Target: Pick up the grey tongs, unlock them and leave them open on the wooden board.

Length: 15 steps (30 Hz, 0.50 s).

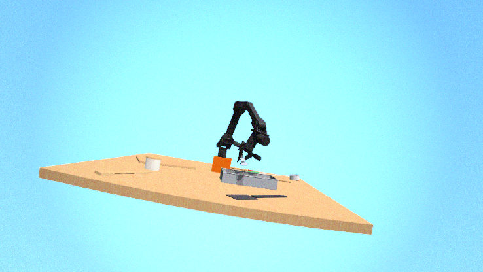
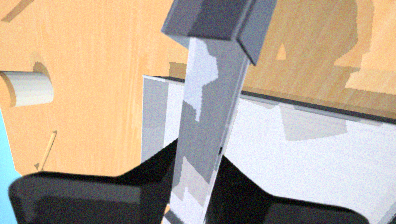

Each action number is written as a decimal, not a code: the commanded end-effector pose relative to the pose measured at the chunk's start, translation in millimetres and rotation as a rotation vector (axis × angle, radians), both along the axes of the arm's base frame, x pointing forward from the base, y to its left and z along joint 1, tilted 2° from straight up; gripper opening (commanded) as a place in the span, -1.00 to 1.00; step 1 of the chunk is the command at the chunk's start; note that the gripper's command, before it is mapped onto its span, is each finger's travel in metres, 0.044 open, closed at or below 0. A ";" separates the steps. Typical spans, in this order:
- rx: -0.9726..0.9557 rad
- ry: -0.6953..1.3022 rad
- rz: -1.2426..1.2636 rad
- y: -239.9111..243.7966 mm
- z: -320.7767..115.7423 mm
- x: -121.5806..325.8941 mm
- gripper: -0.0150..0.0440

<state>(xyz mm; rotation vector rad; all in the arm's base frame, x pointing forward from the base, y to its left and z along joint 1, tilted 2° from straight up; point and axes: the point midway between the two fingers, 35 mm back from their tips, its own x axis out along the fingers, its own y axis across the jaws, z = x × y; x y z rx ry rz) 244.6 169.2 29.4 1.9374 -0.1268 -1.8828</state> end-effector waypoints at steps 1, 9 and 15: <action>0.098 0.017 -0.054 -1.7 0.1 1.8 -1.00; 0.342 0.053 -0.172 -0.4 1.2 7.2 -1.00; 0.387 0.057 -0.190 0.0 2.3 8.6 -1.00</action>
